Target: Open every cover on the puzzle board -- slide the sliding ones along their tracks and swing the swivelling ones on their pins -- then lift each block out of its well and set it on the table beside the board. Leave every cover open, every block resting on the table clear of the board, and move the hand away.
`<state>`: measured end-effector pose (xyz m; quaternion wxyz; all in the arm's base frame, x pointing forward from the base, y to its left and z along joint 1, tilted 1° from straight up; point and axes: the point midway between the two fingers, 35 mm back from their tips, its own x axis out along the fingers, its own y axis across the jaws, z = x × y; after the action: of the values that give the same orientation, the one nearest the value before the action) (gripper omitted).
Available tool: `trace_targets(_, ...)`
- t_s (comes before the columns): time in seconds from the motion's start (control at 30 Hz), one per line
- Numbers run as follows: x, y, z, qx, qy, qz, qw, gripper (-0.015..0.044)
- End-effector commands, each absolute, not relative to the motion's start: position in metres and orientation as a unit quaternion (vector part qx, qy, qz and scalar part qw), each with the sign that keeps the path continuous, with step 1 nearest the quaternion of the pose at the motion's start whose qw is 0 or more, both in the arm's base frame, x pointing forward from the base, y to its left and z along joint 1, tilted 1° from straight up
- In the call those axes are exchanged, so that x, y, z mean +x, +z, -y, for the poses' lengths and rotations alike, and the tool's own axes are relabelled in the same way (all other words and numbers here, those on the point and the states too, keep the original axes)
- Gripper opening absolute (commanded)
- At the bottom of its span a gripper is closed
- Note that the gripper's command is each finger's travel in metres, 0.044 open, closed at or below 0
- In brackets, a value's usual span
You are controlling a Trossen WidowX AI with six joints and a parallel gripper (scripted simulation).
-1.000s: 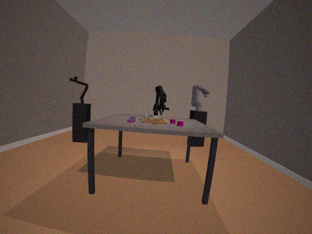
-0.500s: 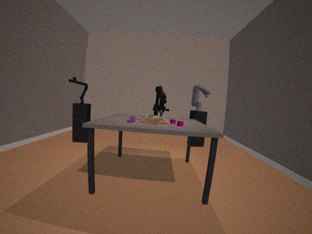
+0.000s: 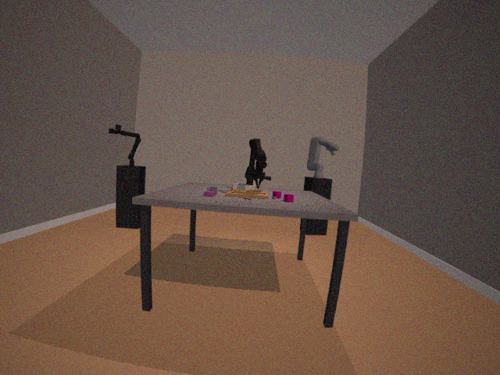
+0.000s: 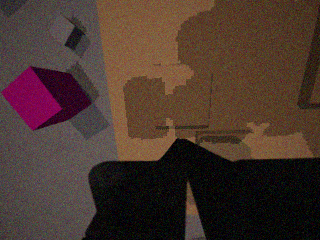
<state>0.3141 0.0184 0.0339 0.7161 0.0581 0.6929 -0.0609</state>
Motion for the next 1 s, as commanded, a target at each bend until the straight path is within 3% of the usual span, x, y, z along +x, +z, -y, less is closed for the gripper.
trace_targets(0.0,0.311,0.027,-0.019,0.060,-0.062,-0.698,0.711,0.0000)
trace_targets(0.97,0.311,0.006,-0.019,0.060,-0.062,-0.698,0.711,0.0000)
